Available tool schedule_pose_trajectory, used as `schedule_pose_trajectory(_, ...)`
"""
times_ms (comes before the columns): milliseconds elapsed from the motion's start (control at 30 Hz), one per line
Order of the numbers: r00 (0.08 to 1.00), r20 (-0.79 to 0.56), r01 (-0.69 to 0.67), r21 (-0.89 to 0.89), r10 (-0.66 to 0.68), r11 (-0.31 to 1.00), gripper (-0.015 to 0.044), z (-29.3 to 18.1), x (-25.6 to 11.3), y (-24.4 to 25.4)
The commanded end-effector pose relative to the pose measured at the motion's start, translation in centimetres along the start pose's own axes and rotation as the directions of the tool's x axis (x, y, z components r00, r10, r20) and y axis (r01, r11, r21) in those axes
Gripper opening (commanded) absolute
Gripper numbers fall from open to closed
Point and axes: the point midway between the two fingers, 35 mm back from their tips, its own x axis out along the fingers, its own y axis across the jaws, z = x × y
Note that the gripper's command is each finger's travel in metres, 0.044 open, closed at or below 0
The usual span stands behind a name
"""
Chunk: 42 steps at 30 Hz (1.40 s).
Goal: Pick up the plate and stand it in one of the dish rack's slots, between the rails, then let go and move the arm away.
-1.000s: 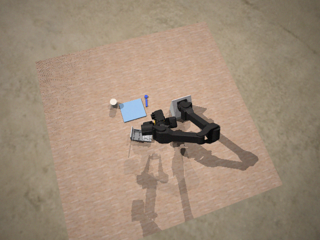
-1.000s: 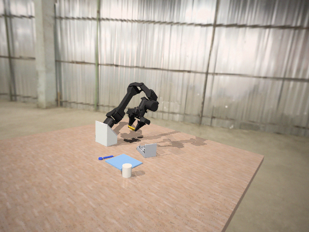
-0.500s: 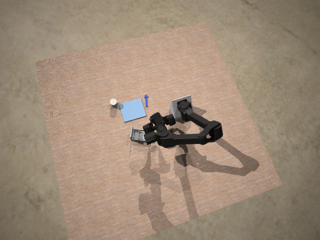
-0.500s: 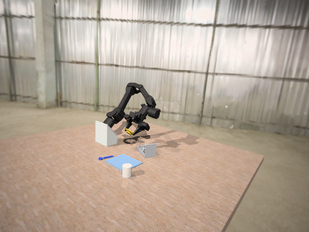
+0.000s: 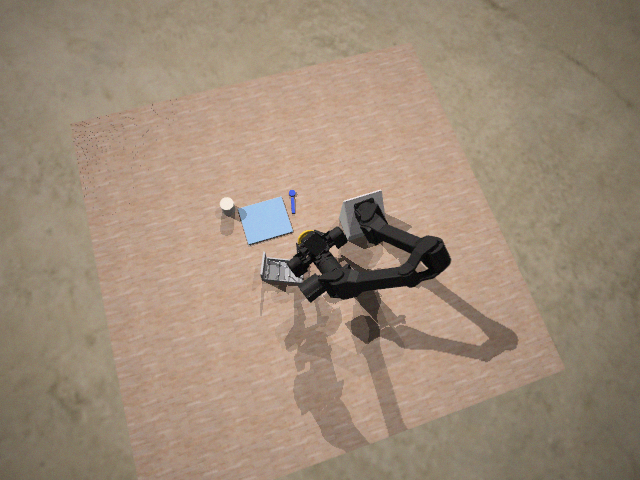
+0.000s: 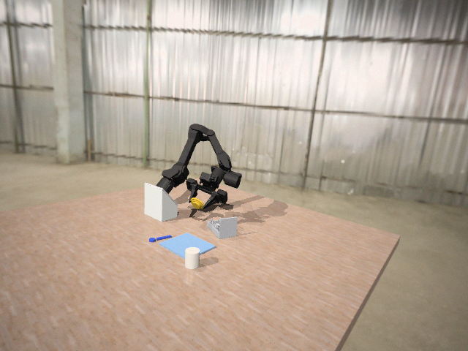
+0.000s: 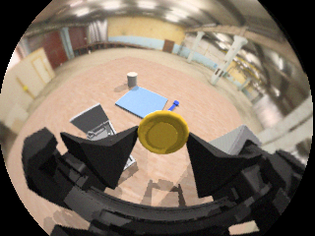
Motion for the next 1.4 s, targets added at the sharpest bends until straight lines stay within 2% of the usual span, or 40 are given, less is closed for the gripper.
schedule_pose_trajectory(0, 0.996, 0.068, -0.054, -0.032, 0.056, 0.998, 0.0000, -0.1, 0.2, 0.3)
schedule_pose_trajectory(633, 0.888, 0.290, -0.310, -0.192, 0.356, 0.931, 0.0000, -1.6, -0.3, 2.1)
schedule_pose_trajectory(1367, 0.618, 0.388, -0.612, -0.309, 0.684, 0.728, 0.0000, -4.0, -3.1, 2.7)
